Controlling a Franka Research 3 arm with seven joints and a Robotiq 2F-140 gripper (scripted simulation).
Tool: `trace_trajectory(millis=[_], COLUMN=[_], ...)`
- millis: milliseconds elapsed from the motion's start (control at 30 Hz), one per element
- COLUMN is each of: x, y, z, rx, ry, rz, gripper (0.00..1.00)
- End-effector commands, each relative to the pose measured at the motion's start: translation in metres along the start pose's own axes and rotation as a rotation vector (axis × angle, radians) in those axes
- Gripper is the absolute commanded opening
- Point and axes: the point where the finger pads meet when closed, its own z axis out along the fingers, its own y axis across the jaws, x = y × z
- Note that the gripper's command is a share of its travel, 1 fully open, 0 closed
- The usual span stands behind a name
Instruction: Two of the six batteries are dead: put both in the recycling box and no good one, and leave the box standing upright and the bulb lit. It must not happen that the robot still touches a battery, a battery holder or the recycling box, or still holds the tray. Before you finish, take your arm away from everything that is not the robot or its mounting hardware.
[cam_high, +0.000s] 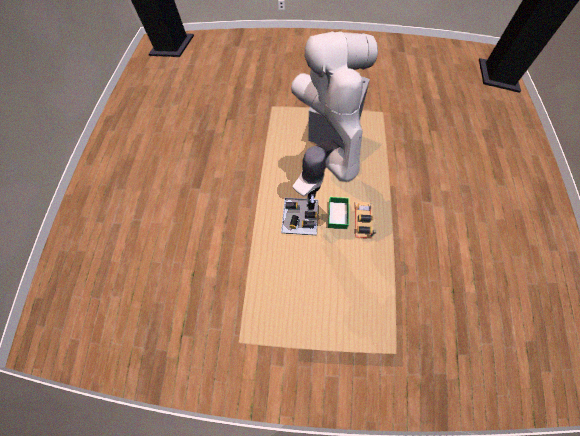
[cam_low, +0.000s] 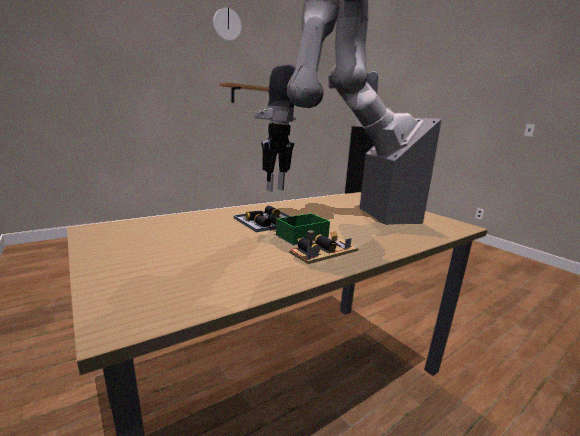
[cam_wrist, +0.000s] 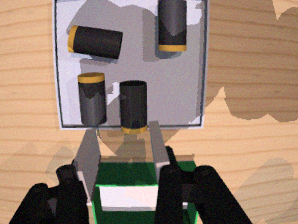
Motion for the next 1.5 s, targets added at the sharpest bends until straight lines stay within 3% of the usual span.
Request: trace_trajectory(millis=[0,767,1100,1467], x=[-0.007,-0.007,-0.008,-0.008], y=[0.006,0.006,0.007,0.007], z=[0.003,0.005,0.071,0.075], rx=[-0.02,-0.019,-0.019,-0.019], ry=[-0.016,-0.016,-0.016,-0.016], rz=[0.13,0.099,0.099,0.099], gripper=[0.29,0.29,0.29,0.29])
